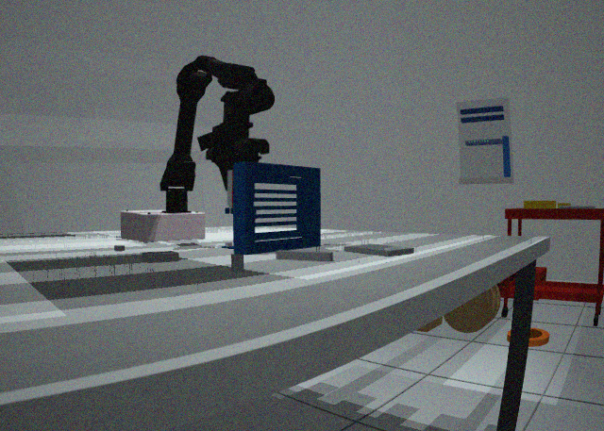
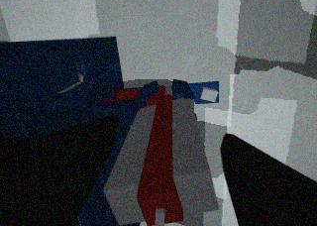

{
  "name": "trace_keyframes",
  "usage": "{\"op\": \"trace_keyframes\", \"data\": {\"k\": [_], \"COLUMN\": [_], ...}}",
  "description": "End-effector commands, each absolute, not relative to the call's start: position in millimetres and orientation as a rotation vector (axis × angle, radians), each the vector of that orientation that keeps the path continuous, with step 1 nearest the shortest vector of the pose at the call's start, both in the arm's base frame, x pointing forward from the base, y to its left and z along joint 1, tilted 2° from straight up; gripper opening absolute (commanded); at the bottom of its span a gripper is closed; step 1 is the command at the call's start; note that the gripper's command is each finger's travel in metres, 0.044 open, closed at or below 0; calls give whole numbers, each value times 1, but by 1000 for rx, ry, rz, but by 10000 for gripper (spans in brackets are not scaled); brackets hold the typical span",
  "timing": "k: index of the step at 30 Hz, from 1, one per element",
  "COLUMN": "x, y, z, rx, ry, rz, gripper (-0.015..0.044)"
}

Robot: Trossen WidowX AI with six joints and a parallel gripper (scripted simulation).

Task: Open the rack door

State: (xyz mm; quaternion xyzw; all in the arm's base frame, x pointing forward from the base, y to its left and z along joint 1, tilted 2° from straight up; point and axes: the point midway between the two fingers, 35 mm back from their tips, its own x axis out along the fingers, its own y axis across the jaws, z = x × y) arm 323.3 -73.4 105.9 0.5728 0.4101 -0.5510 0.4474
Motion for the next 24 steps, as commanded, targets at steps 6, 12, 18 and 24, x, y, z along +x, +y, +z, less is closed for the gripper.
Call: {"op": "trace_keyframes", "data": {"k": [6, 12, 18, 24], "x": [326, 326, 326, 326], "y": [-71, -71, -71, -71], "z": [106, 106, 106, 106], "rx": [1114, 884, 650, 413], "ry": [1210, 1319, 1403, 1461], "rz": [-1066, -852, -635, -414], "gripper": [292, 292, 292, 292]}}
